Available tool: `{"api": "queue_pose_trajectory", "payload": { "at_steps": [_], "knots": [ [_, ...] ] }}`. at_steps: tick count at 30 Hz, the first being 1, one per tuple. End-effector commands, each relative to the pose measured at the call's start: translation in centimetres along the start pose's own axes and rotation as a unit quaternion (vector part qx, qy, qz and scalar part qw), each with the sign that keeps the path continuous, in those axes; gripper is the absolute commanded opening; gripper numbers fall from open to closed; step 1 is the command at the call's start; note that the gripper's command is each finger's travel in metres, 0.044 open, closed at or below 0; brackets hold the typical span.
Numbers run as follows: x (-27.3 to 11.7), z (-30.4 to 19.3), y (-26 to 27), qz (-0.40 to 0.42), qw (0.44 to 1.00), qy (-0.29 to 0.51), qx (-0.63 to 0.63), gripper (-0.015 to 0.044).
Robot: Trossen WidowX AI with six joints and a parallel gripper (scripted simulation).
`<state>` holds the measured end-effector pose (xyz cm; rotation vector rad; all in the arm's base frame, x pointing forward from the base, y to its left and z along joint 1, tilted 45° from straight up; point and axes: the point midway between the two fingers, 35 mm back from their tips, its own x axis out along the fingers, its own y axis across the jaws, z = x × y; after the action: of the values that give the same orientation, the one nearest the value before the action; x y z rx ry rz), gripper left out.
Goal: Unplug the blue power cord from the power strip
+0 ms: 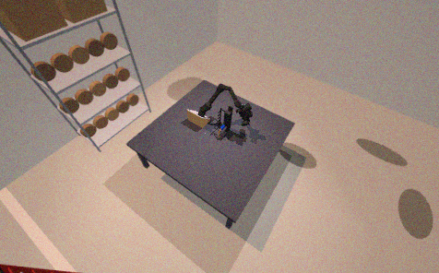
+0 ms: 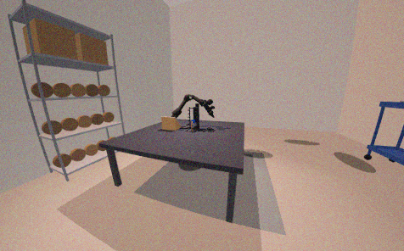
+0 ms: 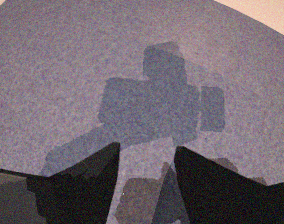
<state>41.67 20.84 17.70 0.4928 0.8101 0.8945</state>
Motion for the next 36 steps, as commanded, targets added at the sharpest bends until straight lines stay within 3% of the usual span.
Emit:
{"api": "queue_pose_trajectory", "payload": {
  "at_steps": [1, 6, 14, 19, 23, 25, 36],
  "knots": [
    [-2.8, 0.1, -4.2, -0.071, 0.994, -0.006, 0.087, 0.016],
    [-6.7, -1.6, -9.1, -0.151, 0.967, -0.001, 0.207, 0.016],
    [-9.3, -8.0, -14.1, -0.206, 0.88, 0.051, 0.424, 0.016],
    [-11.5, -13.8, -16.0, -0.237, 0.764, 0.093, 0.593, 0.016],
    [-14.1, -19.4, -15.9, -0.257, 0.595, 0.136, 0.749, 0.016],
    [-14.9, -20.9, -15.5, -0.26, 0.536, 0.149, 0.789, 0.016],
    [-14.9, -20.9, -15.5, -0.261, 0.528, 0.15, 0.794, 0.016]
  ]
}}
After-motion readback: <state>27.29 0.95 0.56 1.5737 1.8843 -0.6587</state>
